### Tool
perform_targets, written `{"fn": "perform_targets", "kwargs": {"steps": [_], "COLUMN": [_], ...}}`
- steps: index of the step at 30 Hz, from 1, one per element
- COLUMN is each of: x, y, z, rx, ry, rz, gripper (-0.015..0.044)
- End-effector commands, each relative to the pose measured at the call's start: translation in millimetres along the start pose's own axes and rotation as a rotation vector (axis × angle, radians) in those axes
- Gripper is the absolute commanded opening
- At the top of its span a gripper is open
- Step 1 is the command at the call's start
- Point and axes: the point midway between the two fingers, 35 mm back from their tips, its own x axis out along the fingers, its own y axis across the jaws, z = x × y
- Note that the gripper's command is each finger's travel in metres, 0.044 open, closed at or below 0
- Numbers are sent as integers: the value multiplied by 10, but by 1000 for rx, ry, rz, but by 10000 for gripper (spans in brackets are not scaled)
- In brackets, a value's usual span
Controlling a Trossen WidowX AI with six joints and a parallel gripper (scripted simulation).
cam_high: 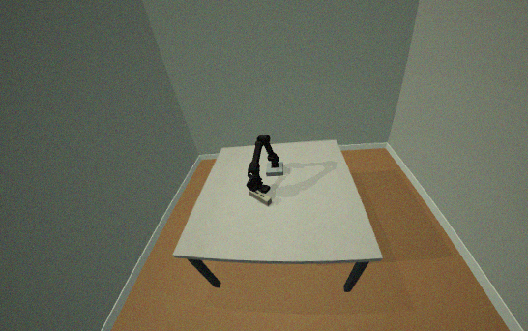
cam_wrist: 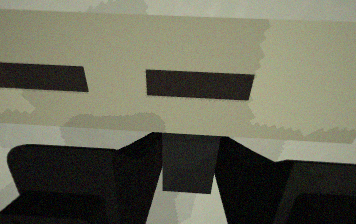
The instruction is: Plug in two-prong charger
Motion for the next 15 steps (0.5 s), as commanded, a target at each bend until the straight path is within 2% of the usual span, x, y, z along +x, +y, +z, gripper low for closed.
{"fn": "perform_targets", "kwargs": {"steps": [1,12,15], "x": [-15,0,0], "y": [-6,0,0], "z": [80,0,0], "rx": [3,0,0], "ry": [-31,0,0], "rz": [-1,0,0], "gripper": [0,0,79]}}
